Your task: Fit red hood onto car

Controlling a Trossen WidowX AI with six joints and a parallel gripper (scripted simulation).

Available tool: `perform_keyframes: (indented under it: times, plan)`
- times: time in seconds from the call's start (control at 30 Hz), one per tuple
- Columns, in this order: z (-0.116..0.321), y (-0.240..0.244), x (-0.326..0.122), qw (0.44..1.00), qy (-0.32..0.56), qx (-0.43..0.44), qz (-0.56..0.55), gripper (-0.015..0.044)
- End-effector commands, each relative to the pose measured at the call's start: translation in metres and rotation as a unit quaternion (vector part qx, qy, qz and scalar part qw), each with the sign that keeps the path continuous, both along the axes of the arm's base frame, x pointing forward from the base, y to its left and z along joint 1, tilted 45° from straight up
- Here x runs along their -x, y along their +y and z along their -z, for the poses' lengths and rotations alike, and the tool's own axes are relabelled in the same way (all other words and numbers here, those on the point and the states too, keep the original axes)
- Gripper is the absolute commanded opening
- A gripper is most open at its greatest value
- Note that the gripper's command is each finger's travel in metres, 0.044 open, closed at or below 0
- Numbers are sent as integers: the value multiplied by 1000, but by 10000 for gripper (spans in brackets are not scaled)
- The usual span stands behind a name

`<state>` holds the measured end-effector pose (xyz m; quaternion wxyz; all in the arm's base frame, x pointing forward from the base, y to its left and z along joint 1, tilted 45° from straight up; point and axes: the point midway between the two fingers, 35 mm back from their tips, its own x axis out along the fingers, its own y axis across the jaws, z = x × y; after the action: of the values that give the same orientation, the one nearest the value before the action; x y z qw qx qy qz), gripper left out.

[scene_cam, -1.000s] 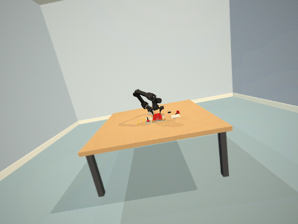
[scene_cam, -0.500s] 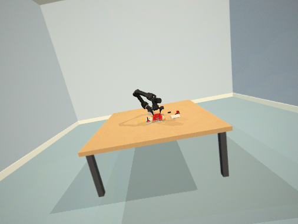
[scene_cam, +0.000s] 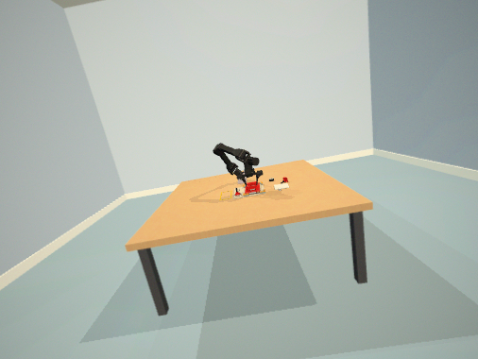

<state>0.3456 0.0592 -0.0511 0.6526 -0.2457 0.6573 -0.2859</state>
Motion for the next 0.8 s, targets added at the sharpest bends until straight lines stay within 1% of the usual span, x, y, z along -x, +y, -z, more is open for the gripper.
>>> perform_keyframes:
  times: [0.0,0.53,0.77]
  plan:
    - [4,-6,1,1000,3,0,5,0]
    - [5,-5,0,1000,1,-1,2,0]
    - [3,-3,-1,1000,-1,-1,-1,184]
